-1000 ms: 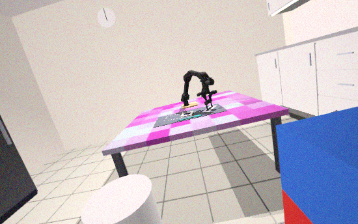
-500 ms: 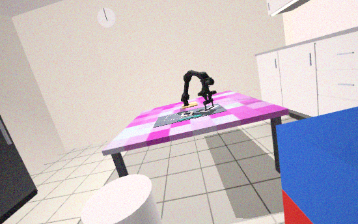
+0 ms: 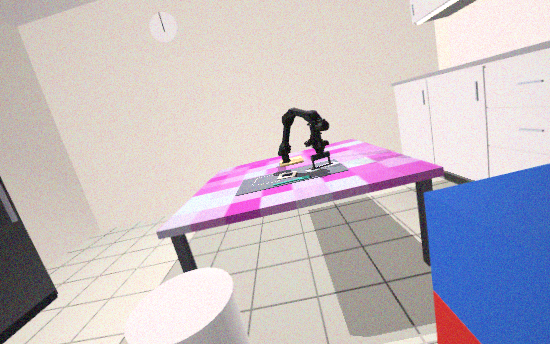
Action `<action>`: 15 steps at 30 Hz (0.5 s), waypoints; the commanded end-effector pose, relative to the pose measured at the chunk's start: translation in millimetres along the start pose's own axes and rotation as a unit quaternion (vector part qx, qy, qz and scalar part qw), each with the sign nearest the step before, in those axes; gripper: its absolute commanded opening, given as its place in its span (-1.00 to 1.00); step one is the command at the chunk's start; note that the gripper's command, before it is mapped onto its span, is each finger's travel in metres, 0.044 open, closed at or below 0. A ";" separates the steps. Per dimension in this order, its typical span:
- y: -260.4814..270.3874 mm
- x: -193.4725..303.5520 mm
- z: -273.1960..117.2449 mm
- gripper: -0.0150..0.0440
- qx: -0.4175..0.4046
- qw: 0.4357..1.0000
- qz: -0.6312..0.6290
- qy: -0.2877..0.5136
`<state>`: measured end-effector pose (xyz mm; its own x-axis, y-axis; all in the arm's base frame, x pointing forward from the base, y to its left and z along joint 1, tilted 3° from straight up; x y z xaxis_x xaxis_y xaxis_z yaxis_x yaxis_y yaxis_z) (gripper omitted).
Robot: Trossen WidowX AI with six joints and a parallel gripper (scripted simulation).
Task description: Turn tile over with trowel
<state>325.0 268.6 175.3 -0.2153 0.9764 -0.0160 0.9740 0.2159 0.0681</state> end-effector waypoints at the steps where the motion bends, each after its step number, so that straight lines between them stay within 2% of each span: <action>1: 0.0 0.0 1.2 -0.05 0.002 0.998 0.061 0.000; 11: 0.0 -0.1 1.3 -0.05 0.002 0.978 0.207 0.000; 15: 0.0 -0.1 1.3 -0.05 0.002 0.974 0.229 -0.001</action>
<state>325.1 269.0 175.3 0.1937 0.9809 0.0146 0.9785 -0.1943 0.0695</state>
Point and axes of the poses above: the point midway between the two fingers, 35 mm back from their tips, its own z axis out along the fingers, its own y axis across the jaws, x = y × z, the point moved 7 cm from there along -z, back along the fingers, and after that the axes turned 13 degrees about z, right-handed, at the moved point
